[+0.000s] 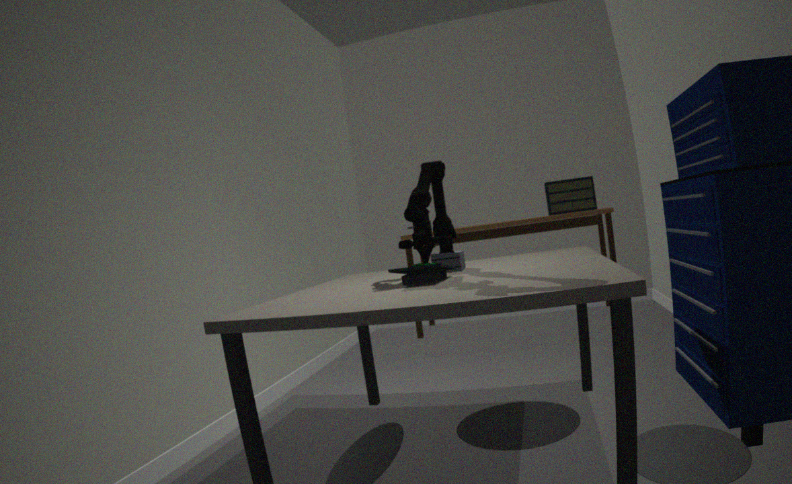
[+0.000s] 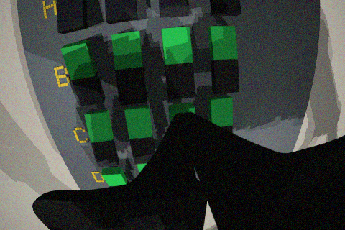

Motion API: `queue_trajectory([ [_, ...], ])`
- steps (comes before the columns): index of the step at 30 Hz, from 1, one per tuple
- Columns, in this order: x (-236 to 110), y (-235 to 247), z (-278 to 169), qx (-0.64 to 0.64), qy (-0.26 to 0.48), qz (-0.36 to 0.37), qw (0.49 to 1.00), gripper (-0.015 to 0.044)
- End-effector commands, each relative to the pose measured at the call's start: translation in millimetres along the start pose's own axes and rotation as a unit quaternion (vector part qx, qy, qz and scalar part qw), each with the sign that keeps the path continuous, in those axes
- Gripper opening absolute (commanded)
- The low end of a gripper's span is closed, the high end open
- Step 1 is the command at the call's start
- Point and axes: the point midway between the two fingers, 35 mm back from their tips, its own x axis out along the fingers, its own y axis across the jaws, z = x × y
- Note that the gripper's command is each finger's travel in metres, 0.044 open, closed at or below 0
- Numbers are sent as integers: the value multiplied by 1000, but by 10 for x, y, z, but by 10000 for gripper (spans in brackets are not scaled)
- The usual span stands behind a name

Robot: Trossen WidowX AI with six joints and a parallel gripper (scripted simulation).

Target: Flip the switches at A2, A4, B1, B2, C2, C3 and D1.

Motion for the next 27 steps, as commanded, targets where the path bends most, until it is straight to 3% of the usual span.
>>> queue_trajectory([
  [1,11,2,-1,-1,0,1,1000,0],
  [11,25,2,-1,-1,0,1,1000,0],
  [17,-601,0,-20,0,-12,1,1000,0],
  [24,-628,19,-35,0,-13,1,1000,0],
  [27,-627,264,-214,0,-12,2,1000,0],
])
